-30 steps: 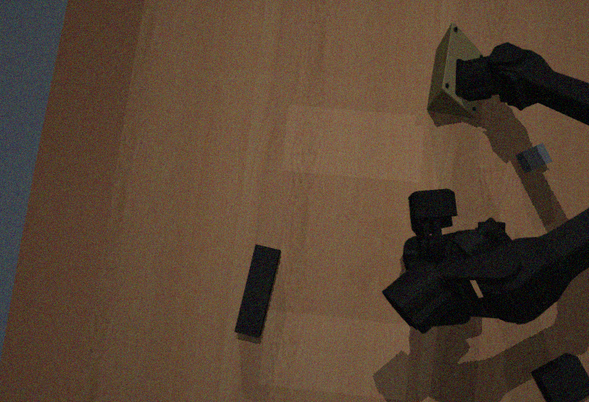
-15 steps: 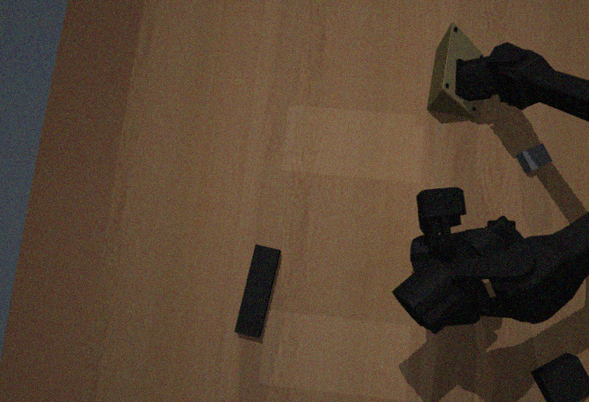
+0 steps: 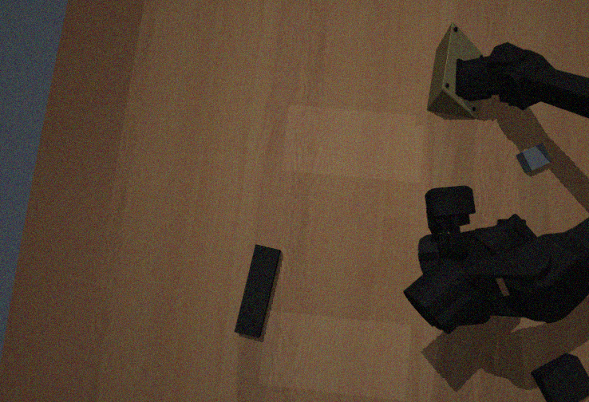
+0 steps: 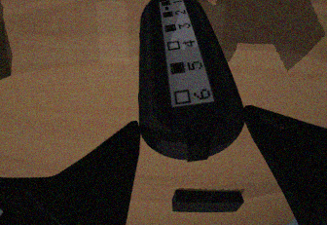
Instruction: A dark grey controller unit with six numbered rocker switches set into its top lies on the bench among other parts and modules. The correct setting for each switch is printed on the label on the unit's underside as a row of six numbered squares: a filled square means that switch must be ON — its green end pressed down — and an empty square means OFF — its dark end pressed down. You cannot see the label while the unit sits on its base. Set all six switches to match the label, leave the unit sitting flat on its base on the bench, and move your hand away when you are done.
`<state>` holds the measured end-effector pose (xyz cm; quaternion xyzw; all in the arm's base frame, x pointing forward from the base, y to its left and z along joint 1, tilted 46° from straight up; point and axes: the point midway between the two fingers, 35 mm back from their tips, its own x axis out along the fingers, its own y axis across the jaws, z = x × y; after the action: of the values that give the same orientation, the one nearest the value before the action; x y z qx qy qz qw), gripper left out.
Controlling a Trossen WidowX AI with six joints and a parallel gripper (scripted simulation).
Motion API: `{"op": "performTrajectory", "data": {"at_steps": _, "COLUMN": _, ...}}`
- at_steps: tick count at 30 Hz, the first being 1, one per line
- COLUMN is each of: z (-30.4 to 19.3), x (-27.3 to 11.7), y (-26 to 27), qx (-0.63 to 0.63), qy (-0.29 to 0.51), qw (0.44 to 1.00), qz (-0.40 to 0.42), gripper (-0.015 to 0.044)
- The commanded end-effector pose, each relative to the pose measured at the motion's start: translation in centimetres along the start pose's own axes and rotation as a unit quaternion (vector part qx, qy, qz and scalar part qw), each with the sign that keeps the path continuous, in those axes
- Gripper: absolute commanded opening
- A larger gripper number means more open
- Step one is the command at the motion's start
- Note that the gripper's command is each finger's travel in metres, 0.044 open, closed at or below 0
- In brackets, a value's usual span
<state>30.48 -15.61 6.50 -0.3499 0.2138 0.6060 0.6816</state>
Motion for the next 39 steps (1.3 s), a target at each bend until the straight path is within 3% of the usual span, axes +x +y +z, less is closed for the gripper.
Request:
{"op": "performTrajectory", "data": {"at_steps": 1, "z": 0.7, "x": 0.1, "y": -0.1, "qx": 0.001, "qy": -0.007, "qw": 1.0, "qz": 0.001, "gripper": 0.0336}}
{"op": "performTrajectory", "data": {"at_steps": 39, "z": 3.4, "x": -1.1, "y": 0.0, "qx": 0.002, "qy": -0.007, "qw": 1.0, "qz": 0.002, "gripper": 0.0336}}
